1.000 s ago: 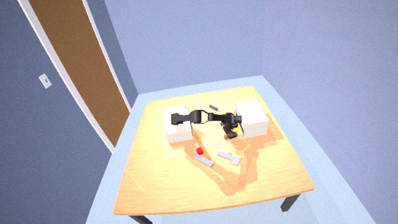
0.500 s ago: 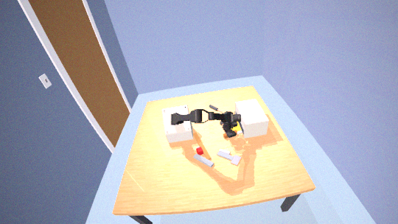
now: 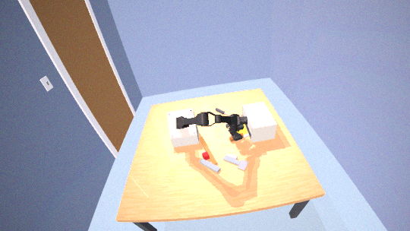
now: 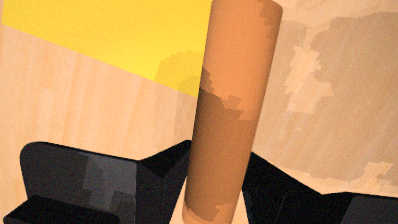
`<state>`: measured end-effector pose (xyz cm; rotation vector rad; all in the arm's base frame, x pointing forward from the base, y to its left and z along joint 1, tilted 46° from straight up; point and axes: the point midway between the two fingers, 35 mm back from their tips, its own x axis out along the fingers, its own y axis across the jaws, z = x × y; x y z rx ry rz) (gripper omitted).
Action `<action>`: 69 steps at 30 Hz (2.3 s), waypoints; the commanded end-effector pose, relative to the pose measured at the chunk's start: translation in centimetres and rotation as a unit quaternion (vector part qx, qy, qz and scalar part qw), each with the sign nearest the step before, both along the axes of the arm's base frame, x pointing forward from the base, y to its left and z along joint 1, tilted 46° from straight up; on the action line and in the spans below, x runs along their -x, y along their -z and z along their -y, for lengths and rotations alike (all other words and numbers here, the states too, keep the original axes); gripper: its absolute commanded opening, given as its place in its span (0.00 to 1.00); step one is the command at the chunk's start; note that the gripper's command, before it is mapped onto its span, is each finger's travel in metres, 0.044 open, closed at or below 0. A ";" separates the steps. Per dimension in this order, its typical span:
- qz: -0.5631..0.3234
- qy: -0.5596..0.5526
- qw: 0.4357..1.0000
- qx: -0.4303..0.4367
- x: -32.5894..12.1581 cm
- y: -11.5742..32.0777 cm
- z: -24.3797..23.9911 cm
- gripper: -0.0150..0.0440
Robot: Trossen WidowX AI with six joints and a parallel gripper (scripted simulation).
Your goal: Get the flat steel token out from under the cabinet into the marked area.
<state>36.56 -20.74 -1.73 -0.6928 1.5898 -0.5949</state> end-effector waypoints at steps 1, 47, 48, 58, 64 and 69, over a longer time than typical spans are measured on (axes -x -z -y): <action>-0.002 -0.002 1.000 -0.006 0.2 0.8 -0.6 0.25; -0.002 -0.002 1.000 -0.007 0.7 3.7 -3.5 0.25; -0.002 -0.002 1.000 -0.007 0.7 3.7 -3.5 0.25; -0.002 -0.002 1.000 -0.007 0.7 3.7 -3.5 0.25; -0.002 -0.002 1.000 -0.007 1.2 3.6 -3.4 0.25; -0.002 -0.002 1.000 -0.007 1.6 3.5 -3.4 0.25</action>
